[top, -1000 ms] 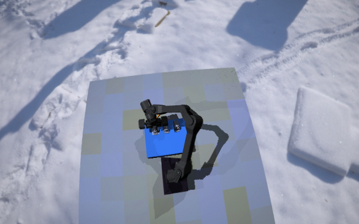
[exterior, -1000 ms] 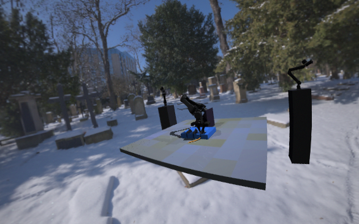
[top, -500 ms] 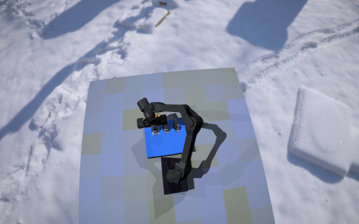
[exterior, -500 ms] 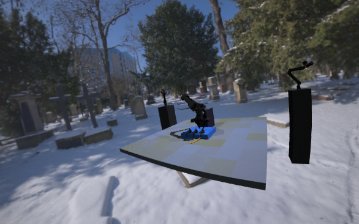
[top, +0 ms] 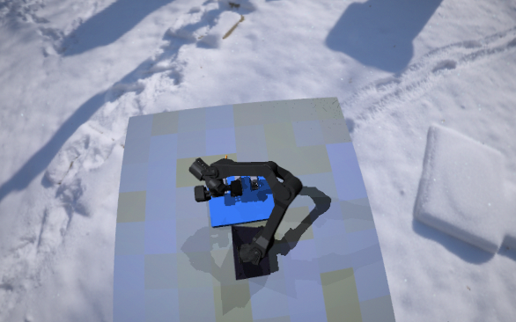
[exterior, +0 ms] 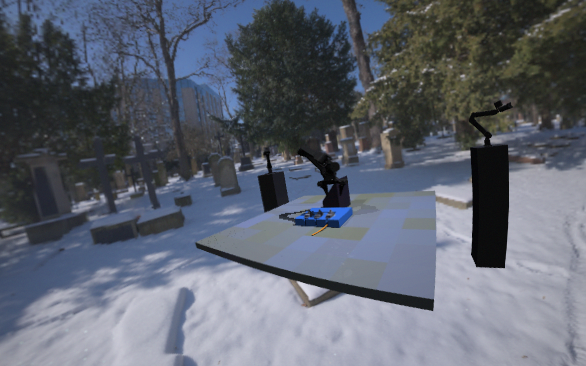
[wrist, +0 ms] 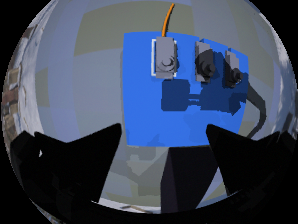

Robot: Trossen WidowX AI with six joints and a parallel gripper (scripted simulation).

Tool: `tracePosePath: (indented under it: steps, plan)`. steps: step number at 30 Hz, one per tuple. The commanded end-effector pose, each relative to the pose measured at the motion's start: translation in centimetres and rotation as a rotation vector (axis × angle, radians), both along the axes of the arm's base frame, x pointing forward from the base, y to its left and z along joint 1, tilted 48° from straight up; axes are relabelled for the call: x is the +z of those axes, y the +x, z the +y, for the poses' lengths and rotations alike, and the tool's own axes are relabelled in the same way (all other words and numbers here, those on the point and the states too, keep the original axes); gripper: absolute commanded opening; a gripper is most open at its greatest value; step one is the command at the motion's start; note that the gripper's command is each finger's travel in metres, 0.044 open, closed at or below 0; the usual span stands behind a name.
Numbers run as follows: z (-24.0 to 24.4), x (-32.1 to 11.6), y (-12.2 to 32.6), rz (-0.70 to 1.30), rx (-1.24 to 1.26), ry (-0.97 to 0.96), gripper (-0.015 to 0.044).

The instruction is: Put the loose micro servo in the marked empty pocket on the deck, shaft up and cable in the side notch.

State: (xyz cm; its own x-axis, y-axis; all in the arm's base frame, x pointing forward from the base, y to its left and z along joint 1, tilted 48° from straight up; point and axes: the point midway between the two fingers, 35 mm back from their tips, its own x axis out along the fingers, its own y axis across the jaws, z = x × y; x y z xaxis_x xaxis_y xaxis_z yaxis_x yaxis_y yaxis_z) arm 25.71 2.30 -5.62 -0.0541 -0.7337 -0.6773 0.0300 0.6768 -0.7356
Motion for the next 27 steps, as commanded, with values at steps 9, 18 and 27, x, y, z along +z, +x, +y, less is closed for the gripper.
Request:
tracePosePath:
  steps: [9, 18, 27]
  plan:
    - [2.9, 3.2, -0.7, 0.002, -0.012, -0.004, 0.0440]
    - [3.2, 3.4, -0.7, 0.002, -0.012, -0.004, 0.0440]
    - [3.2, 3.4, -0.7, 0.002, -0.012, -0.004, 0.0440]
